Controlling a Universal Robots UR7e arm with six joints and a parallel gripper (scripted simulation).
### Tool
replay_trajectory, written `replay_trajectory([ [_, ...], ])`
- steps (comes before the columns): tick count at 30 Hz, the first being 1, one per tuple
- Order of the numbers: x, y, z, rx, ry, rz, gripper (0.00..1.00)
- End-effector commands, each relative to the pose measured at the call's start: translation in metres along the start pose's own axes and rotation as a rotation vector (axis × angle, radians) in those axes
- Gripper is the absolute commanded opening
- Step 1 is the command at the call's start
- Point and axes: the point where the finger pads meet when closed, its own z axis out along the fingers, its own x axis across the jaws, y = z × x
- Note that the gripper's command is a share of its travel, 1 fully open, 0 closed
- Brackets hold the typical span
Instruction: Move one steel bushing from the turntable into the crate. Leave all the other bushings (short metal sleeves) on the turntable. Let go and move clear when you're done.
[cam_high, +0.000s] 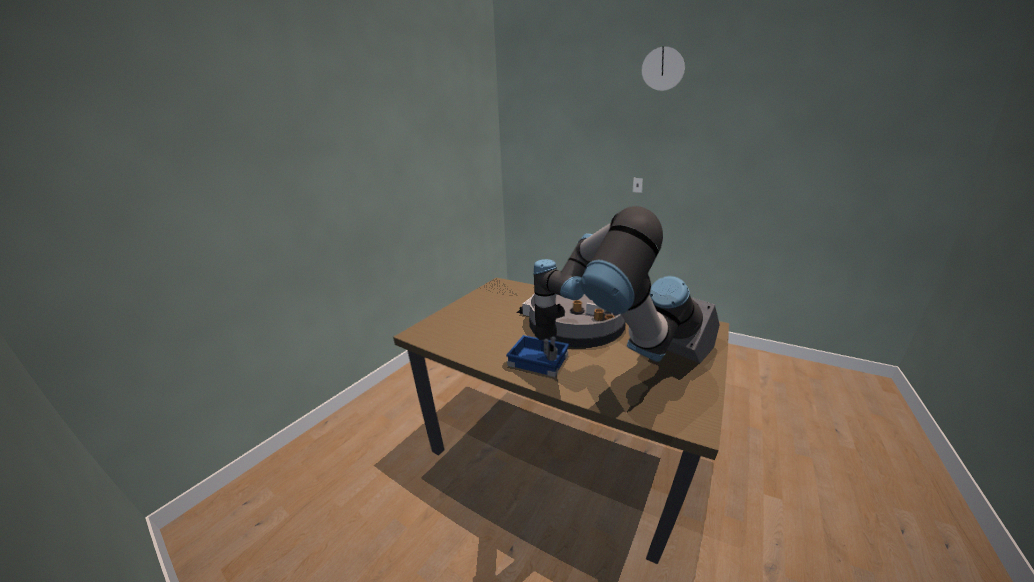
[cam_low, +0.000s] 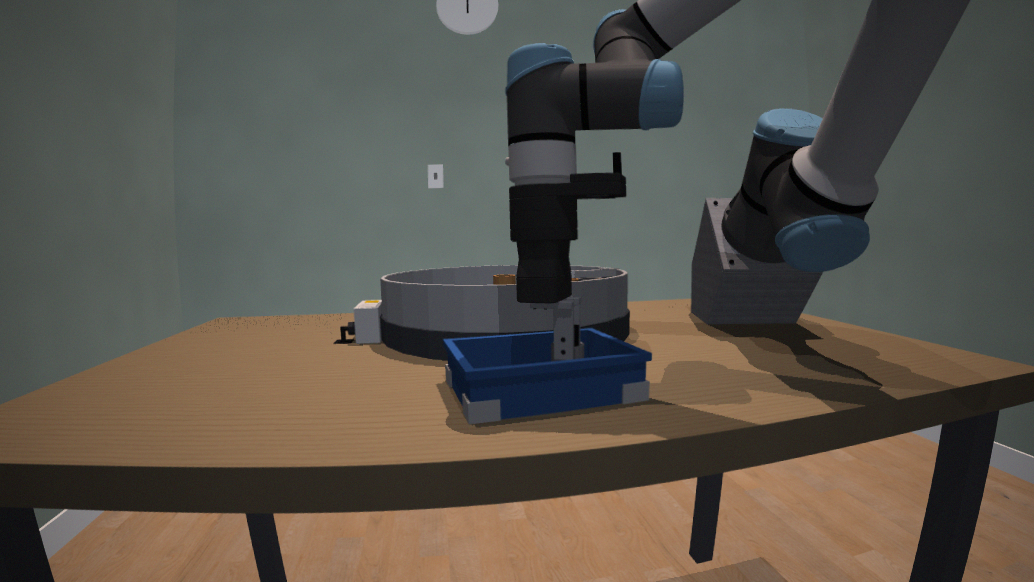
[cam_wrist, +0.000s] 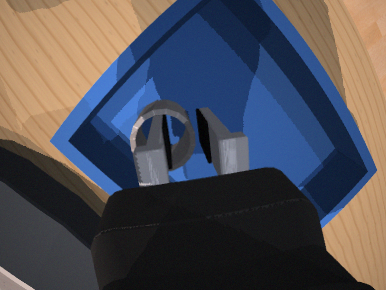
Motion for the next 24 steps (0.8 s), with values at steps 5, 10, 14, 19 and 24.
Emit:
replay_trajectory([
  [5, -0.0003, 0.0004, -0.0057, 0.0, 0.0, 0.0, 0.47],
  [10, -0.0003, 0.0004, -0.0057, 0.0, 0.0, 0.0, 0.47],
  [14, -0.0003, 0.0004, -0.0057, 0.0, 0.0, 0.0, 0.47],
  [19, -0.0011, -0.0009, -0.0059, 0.004, 0.0, 0.002, 0.47],
  [24, -0.0014, -0.0008, -0.0092, 0.005, 0.0, 0.002, 0.47],
])
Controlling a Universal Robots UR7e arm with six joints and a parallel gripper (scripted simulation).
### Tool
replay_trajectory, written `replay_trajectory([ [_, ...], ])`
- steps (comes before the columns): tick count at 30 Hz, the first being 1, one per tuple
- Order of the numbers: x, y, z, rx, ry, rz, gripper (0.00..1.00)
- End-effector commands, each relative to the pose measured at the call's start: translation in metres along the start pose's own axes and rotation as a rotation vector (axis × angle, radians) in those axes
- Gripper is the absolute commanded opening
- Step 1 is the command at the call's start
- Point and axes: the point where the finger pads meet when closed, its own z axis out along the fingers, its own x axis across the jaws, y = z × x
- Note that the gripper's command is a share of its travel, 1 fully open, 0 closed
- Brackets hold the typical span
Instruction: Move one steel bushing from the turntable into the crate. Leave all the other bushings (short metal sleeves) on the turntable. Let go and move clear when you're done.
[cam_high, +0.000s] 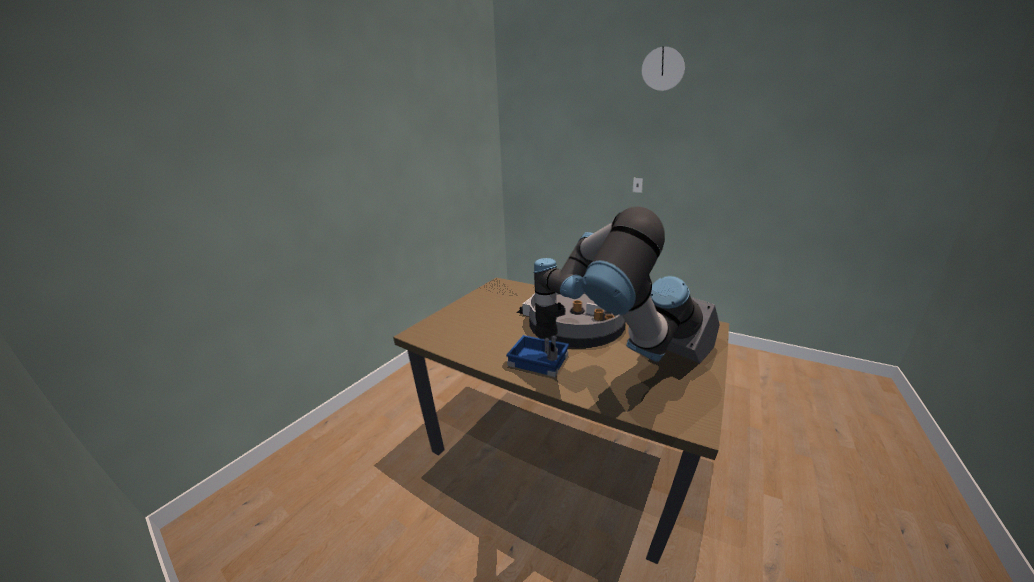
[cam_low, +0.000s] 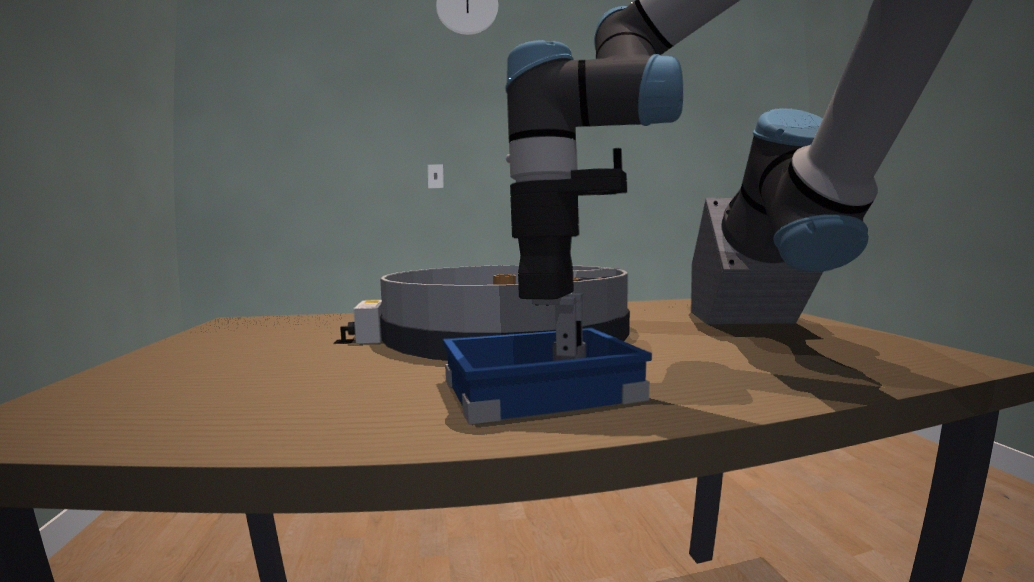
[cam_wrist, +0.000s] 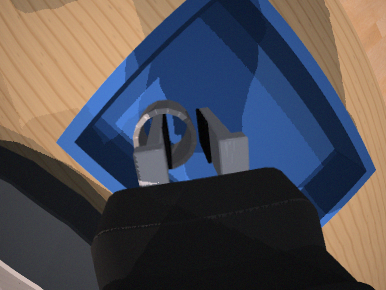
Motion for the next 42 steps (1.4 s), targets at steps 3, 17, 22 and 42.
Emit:
replay_trajectory([
  [3, 0.001, 0.001, -0.005, -0.004, 0.001, -0.002, 0.47],
  [17, -0.001, 0.0, -0.008, 0.001, 0.001, 0.0, 0.47],
  [22, -0.001, 0.0, -0.008, 0.001, 0.001, 0.0, 0.47],
  [42, -0.001, -0.002, -0.05, -0.002, 0.001, -0.001, 0.47],
])
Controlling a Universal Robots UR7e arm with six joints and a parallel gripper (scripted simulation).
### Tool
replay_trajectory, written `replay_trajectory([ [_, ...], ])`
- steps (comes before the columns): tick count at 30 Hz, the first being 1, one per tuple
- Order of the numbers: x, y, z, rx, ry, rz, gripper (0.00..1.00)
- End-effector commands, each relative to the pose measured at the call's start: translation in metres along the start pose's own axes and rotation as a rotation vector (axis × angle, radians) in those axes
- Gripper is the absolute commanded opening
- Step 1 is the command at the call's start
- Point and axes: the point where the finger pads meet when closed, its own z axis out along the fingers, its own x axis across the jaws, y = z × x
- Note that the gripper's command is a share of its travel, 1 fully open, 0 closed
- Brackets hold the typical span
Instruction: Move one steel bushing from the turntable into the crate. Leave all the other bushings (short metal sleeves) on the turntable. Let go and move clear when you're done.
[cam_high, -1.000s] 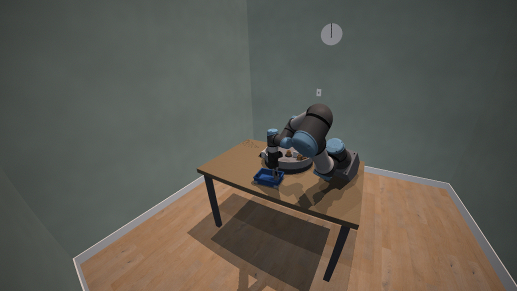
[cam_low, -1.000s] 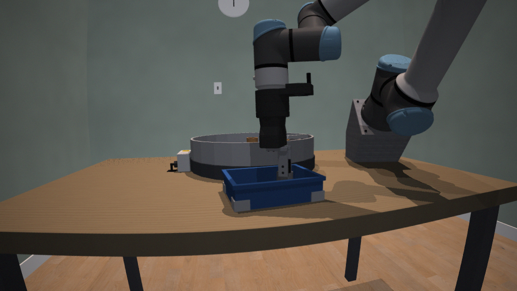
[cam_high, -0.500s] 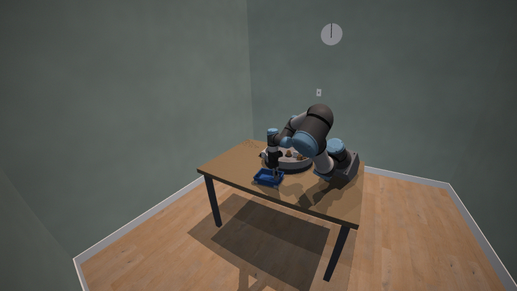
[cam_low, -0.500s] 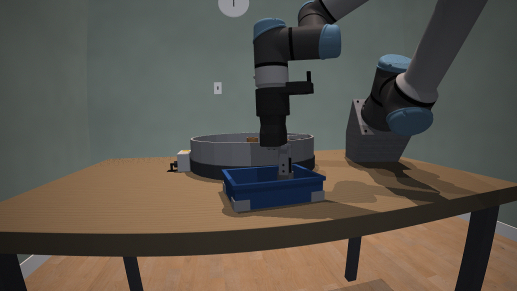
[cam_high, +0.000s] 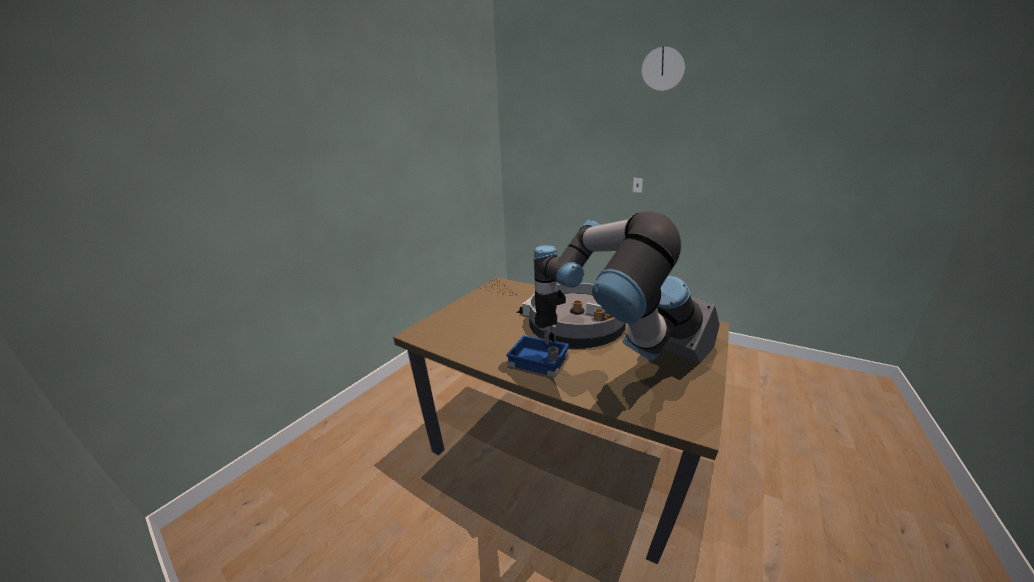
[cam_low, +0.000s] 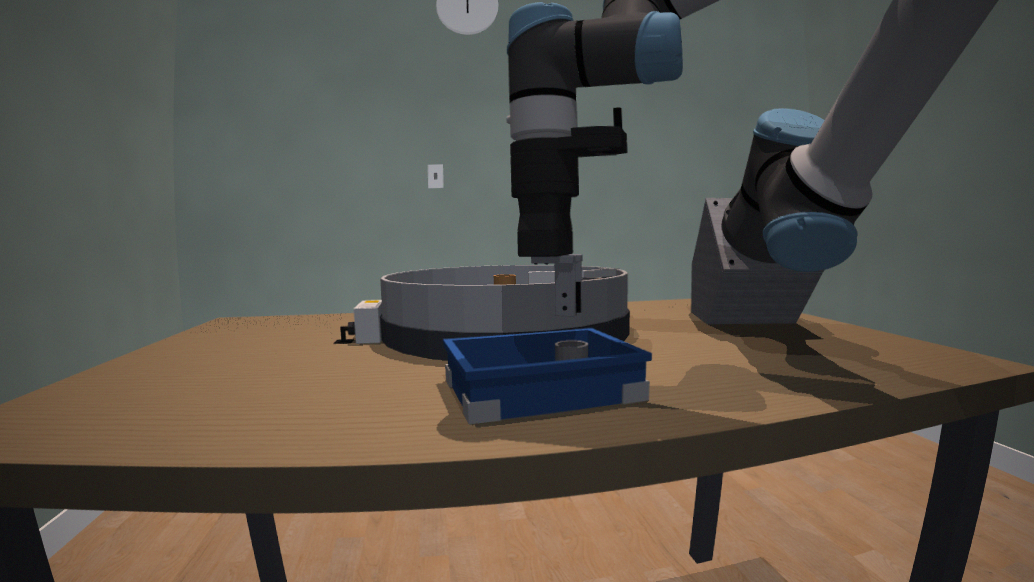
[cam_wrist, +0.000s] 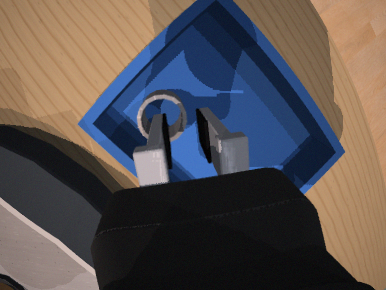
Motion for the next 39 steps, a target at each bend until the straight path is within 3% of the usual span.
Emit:
replay_trajectory([
  [1, -0.002, -0.001, -0.006, 0.008, -0.001, 0.001, 0.47],
  [3, -0.001, -0.001, -0.01, 0.002, 0.0, 0.0, 0.47],
  [7, -0.001, -0.001, -0.045, -0.004, 0.001, -0.002, 0.47],
  [19, -0.001, -0.001, -0.045, -0.004, 0.001, -0.002, 0.47],
  [24, 0.0, -0.001, -0.086, -0.015, 0.002, -0.004, 0.47],
  [39, -0.001, -0.001, -0.089, -0.011, 0.001, -0.004, 0.47],
])
